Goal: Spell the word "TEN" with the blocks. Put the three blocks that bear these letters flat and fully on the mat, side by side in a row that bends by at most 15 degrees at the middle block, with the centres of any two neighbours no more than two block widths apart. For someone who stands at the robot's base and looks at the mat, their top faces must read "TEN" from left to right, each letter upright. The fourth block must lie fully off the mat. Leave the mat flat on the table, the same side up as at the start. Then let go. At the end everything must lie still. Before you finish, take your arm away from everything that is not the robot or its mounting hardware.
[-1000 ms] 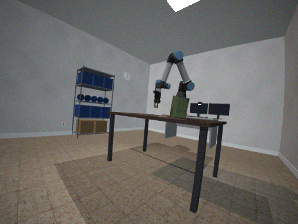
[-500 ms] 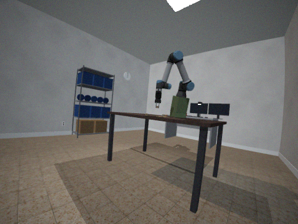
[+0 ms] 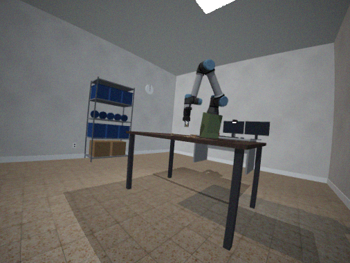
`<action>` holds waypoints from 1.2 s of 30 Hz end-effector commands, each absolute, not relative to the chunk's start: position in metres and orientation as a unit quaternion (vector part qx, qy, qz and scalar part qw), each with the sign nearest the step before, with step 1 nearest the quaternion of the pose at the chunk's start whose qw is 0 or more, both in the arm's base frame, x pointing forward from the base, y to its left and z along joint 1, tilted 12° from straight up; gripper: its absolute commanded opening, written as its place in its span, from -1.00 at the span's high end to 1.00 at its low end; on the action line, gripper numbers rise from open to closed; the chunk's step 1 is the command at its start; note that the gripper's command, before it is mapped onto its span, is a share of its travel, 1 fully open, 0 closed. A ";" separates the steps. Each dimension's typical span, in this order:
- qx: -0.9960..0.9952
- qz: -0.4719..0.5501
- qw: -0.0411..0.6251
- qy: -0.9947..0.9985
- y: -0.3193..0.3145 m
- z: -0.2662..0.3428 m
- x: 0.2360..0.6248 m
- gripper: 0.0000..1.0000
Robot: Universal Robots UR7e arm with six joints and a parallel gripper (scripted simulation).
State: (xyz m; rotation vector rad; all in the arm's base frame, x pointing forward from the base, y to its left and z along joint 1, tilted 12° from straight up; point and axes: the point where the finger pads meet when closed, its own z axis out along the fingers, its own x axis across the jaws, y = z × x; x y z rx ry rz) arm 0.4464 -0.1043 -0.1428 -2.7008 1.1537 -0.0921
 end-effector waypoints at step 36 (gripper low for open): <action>-0.989 -0.061 0.087 0.098 -0.090 -0.143 0.406 0.01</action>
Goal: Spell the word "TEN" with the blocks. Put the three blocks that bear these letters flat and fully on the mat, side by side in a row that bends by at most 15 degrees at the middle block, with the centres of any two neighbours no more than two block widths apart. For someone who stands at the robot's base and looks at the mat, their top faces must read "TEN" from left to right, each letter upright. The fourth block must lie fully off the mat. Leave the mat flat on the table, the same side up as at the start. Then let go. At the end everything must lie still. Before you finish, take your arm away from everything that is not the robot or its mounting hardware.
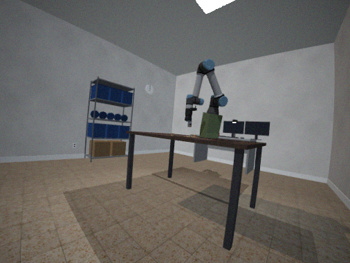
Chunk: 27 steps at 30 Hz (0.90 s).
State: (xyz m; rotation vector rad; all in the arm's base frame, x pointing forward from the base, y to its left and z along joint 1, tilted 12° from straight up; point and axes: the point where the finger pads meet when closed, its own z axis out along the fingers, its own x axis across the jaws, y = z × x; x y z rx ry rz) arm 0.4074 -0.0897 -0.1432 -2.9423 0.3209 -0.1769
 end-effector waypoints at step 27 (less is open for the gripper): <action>-0.990 -0.061 0.087 0.097 -0.089 -0.149 0.407 0.01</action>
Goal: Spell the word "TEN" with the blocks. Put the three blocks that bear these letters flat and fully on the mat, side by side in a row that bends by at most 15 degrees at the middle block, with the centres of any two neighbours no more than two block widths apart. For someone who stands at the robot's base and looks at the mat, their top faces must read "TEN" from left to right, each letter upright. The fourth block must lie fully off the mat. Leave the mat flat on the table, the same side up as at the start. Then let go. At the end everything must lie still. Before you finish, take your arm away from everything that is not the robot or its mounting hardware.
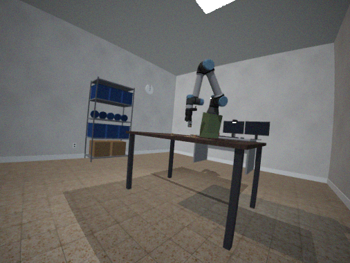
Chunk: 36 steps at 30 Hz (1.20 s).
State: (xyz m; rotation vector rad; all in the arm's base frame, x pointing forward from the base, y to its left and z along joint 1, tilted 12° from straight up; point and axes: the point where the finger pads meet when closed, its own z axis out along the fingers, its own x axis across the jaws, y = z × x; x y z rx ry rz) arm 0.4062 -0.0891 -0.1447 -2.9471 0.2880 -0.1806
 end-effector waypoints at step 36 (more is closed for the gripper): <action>-0.990 -0.061 0.087 0.097 -0.075 -0.237 0.419 0.01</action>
